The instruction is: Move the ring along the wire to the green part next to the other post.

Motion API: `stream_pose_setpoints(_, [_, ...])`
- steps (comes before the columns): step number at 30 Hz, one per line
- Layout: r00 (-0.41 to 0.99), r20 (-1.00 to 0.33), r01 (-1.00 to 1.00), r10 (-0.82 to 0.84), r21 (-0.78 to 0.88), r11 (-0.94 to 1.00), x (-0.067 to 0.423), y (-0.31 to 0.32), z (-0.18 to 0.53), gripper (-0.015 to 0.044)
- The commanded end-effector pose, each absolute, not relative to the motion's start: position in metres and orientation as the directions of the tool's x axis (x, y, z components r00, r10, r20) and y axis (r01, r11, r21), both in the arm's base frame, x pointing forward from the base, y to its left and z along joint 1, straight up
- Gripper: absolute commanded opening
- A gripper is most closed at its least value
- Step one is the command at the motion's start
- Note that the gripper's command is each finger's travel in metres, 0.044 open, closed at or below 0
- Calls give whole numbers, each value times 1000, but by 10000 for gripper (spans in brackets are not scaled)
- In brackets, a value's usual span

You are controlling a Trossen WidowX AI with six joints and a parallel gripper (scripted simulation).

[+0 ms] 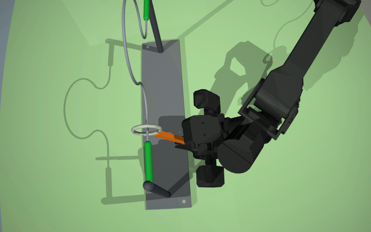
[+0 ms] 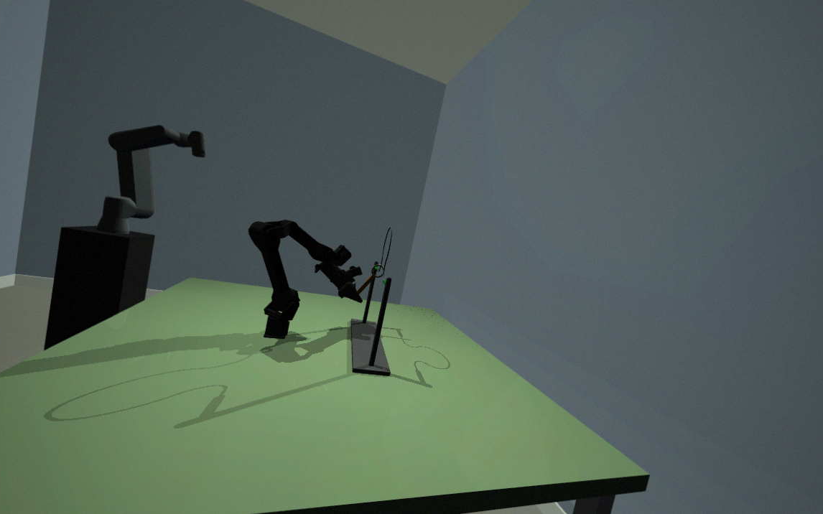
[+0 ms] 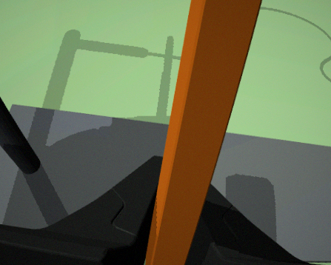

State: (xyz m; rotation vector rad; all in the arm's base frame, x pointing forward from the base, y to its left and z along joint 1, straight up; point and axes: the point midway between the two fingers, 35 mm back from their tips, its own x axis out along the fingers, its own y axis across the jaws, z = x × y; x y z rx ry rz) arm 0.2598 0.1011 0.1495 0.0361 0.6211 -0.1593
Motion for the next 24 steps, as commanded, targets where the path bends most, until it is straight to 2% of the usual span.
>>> stream_pose_setpoints(1, [804, -577, 164, -141, -11, 986, 261, 107, 150, -150])
stream_pose_setpoints(24, [811, -565, 175, -154, -17, 984, 264, 130, 150, -150])
